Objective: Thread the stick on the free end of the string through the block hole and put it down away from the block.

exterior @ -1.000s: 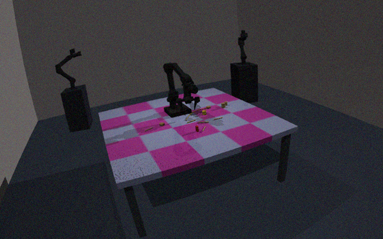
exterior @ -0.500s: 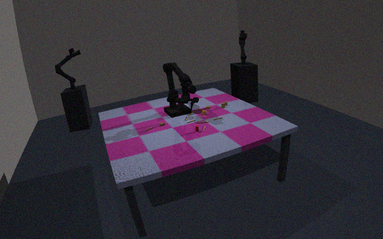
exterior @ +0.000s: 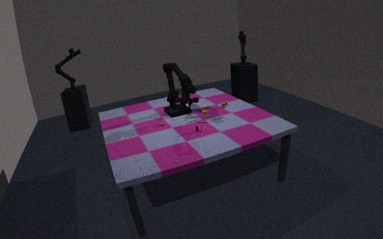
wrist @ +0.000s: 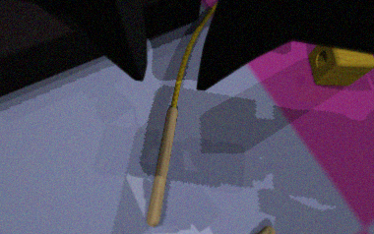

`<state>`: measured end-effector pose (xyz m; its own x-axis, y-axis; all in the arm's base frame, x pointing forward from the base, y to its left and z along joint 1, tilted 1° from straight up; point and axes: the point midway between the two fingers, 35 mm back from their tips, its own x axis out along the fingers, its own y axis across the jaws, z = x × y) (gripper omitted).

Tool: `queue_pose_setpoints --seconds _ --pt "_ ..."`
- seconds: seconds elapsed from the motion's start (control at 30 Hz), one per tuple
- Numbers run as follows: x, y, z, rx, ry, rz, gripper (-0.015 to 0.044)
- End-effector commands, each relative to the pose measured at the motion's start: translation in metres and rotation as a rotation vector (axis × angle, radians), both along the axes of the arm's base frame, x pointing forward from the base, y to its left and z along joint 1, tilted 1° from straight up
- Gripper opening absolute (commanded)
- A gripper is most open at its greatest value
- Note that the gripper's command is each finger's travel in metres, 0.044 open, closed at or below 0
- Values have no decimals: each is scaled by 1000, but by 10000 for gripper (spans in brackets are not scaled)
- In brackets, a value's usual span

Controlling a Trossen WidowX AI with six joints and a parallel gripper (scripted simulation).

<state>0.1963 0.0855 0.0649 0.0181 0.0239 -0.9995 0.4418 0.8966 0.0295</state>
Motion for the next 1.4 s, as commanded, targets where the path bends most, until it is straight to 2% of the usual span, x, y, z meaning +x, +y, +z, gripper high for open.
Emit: queue_pose_setpoints --seconds 0.0,1.27,1.37 --pt "1 0 -2 -1 -1 -4 124" --pt "1 1 -60 -1 -1 -4 124" --pt "1 1 -58 -1 2 -1 46"
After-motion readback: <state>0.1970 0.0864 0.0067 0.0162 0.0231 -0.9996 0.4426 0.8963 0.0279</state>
